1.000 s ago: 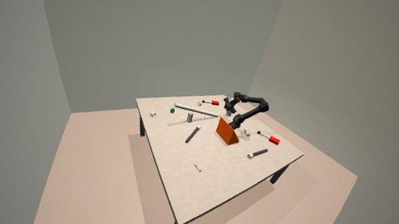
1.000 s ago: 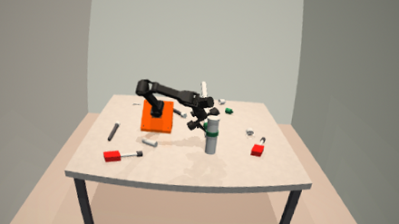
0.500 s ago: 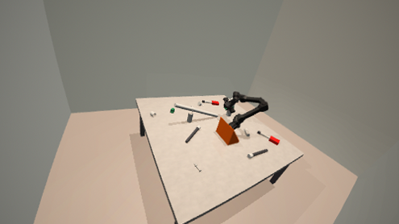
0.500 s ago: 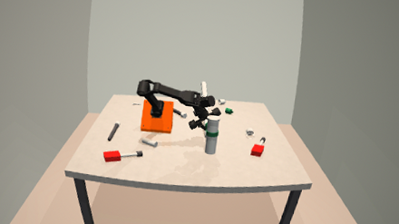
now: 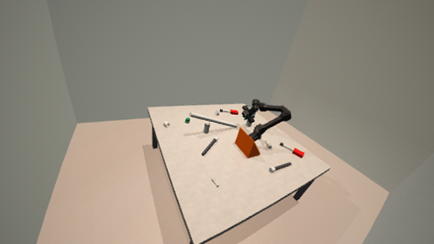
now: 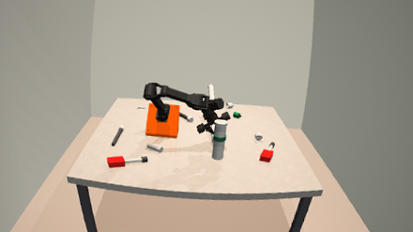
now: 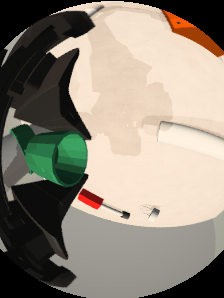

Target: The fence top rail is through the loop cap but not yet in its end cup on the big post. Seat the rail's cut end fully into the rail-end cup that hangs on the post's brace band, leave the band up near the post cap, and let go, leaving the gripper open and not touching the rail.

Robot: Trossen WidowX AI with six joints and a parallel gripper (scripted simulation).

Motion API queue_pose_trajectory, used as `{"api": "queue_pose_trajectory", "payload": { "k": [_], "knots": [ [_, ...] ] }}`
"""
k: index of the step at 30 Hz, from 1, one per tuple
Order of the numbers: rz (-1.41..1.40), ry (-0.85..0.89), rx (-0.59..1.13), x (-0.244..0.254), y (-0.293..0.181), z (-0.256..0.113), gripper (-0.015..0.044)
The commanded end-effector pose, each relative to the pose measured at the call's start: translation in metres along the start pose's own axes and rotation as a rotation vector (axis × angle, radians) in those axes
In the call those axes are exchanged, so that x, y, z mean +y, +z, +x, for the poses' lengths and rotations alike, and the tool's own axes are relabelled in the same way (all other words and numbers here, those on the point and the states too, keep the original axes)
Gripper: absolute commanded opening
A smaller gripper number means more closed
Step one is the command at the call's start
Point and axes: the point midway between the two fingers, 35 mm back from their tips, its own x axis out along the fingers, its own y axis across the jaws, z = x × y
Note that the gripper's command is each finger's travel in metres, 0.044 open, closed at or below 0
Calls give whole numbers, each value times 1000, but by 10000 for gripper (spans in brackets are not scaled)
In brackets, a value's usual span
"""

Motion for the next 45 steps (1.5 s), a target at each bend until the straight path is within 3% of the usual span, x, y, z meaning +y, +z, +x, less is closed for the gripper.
{"api": "queue_pose_trajectory", "payload": {
  "k": [1,32,45],
  "knots": [
    [28,4,14,-2,2,3,0],
    [20,0,10,-2,1,2,0],
    [22,2,8,-4,5,-2,341]
  ]
}}
